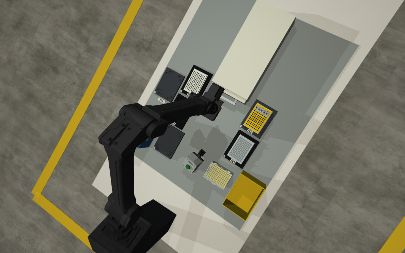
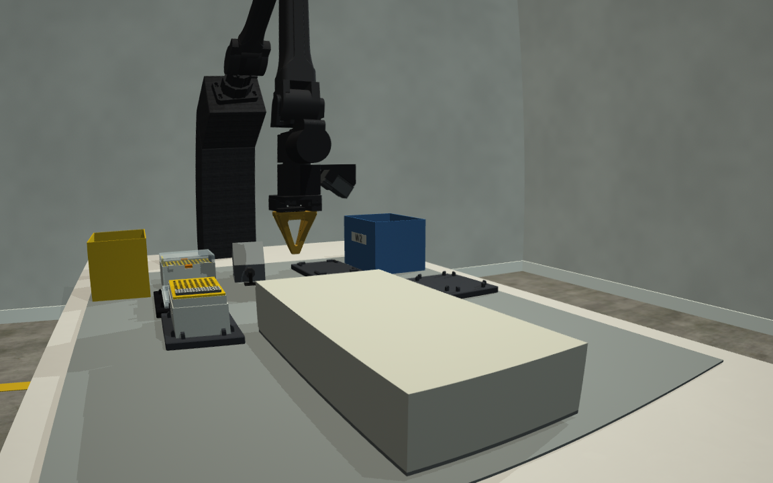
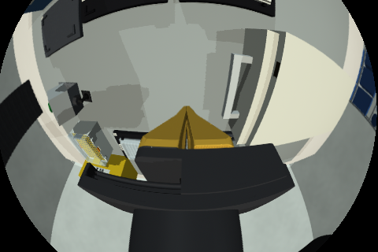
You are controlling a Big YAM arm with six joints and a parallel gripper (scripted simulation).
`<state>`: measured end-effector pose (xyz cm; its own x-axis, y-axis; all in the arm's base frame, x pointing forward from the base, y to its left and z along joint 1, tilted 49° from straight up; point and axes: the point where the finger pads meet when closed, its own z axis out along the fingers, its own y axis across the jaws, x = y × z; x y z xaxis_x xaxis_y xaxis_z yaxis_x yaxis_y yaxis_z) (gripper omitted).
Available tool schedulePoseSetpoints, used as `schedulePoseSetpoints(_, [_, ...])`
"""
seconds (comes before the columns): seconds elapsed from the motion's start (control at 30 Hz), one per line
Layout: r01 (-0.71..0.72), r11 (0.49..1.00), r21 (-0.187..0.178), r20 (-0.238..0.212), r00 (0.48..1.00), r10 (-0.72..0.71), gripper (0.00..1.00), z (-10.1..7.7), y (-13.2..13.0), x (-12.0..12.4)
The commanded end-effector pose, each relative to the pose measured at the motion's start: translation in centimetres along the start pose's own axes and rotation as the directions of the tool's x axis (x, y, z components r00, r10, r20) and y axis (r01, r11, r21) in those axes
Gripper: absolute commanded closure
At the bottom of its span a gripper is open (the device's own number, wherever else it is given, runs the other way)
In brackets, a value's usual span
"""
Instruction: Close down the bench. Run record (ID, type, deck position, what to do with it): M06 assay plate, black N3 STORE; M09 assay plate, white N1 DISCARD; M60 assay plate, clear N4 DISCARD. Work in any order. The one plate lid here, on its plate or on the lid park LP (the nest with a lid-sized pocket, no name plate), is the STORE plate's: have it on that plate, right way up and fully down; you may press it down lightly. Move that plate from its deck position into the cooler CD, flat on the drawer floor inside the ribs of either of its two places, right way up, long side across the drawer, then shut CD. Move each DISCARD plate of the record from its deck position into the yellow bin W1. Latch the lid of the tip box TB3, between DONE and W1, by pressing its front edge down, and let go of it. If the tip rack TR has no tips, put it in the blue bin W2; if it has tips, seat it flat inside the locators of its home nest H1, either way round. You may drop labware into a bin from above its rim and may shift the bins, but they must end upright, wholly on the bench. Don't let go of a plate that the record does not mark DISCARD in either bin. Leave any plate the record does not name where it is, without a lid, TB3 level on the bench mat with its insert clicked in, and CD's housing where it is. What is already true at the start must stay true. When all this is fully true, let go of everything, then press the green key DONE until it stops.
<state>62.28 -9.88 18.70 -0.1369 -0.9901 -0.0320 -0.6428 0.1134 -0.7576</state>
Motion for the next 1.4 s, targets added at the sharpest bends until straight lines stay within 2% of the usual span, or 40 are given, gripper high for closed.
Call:
schedulePoseSetpoints(0.0, [0.002,1.000,-0.004,-0.002,1.000,-0.002,1.00,-1.0,0.0,0.5])
schedulePoseSetpoints(0.07, [0.002,1.000,-0.015,-0.002,1.000,-0.002,1.00,-0.8,0.4,0.5])
schedulePoseSetpoints(0.13, [0.003,1.000,0.009,-0.002,1.000,-0.003,1.00,-2.1,-0.6,0.5])
schedulePoseSetpoints(0.2, [0.003,1.000,0.009,-0.002,1.000,-0.003,1.00,-2.1,-0.6,0.5])
schedulePoseSetpoints(0.23, [0.003,1.000,-0.001,-0.002,1.000,-0.003,1.00,-1.5,-0.4,0.5])
schedulePoseSetpoints(0.3, [0.004,1.000,0.010,-0.002,1.000,-0.004,1.00,-2.5,-0.6,0.5])
schedulePoseSetpoints(0.43, [0.006,1.000,0.014,-0.002,1.000,-0.006,1.00,-3.1,-0.8,0.5])
schedulePoseSetpoints(0.57, [0.005,1.000,-0.008,-0.002,1.000,-0.005,1.00,-2.8,0.1,0.5])
schedulePoseSetpoints(0.7, [0.006,1.000,0.009,-0.002,1.000,-0.006,1.00,-4.1,-0.5,0.5])
schedulePoseSetpoints(0.77, [0.006,1.000,0.009,-0.002,1.000,-0.006,1.00,-4.1,-0.5,0.5])
schedulePoseSetpoints(0.8, [0.005,1.000,-0.015,-0.001,1.000,-0.005,1.00,-2.6,0.0,0.5])
schedulePoseSetpoints(0.87, [0.006,1.000,0.006,-0.003,1.000,-0.006,1.00,-4.3,-0.5,0.5])
schedulePoseSetpoints(1.03, [0.007,1.000,0.017,-0.001,1.000,-0.007,1.00,-5.3,-1.0,0.4])
schedulePoseSetpoints(1.1, [0.007,1.000,0.009,-0.002,1.000,-0.007,1.00,-5.4,-0.5,0.4])
schedulePoseSetpoints(1.23, [0.004,0.999,-0.035,-0.002,1.000,-0.004,1.00,-3.9,1.1,0.6])
schedulePoseSetpoints(1.33, [0.004,0.999,-0.035,-0.002,1.000,-0.004,1.00,-3.9,1.1,0.5])
schedulePoseSetpoints(1.37, [0.001,1.000,0.014,0.003,1.000,-0.001,1.00,-5.0,-0.9,0.0])
